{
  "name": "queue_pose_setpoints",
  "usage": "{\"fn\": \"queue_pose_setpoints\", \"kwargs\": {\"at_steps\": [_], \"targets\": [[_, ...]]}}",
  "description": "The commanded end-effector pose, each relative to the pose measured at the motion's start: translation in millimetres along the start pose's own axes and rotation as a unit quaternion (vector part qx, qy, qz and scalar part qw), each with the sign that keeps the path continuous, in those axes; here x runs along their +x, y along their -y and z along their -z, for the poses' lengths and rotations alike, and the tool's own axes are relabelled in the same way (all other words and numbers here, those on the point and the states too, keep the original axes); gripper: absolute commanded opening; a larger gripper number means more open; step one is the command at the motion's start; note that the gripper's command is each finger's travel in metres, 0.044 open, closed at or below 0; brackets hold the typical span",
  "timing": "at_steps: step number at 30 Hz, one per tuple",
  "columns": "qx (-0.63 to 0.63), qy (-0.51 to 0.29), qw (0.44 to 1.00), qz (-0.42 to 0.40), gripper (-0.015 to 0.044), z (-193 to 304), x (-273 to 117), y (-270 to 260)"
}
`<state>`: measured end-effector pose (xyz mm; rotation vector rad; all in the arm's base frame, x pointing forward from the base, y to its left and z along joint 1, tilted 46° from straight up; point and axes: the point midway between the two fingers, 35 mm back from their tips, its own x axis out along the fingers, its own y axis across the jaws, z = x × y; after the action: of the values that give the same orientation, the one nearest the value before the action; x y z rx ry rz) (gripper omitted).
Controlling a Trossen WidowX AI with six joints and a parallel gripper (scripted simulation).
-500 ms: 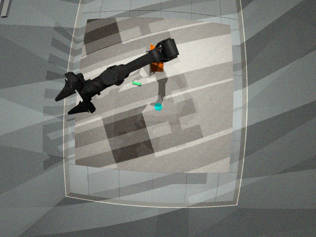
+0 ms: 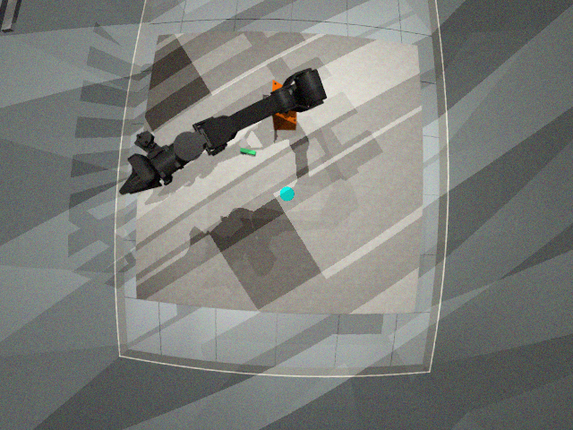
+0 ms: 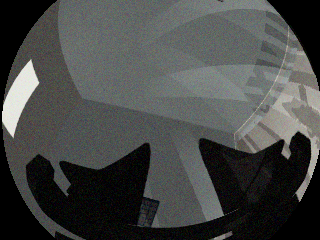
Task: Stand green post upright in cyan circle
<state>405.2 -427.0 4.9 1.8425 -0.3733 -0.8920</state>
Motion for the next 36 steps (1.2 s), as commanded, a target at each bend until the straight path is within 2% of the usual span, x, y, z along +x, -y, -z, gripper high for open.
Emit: {"fn": "queue_pose_setpoints", "kwargs": {"at_steps": [1,8,16,26,36], "targets": [[-0.124,-0.01,0.991,0.055,0.0233,0,-7,24],[-0.32,-0.053,0.936,0.14,0.0233,-1,-22,67],[-0.512,-0.144,0.82,0.211,0.0233,-2,-48,112],[-0.686,-0.299,0.62,0.237,0.0233,0,-92,162],[-0.774,-0.465,0.39,0.18,0.0233,6,-147,202]]}}
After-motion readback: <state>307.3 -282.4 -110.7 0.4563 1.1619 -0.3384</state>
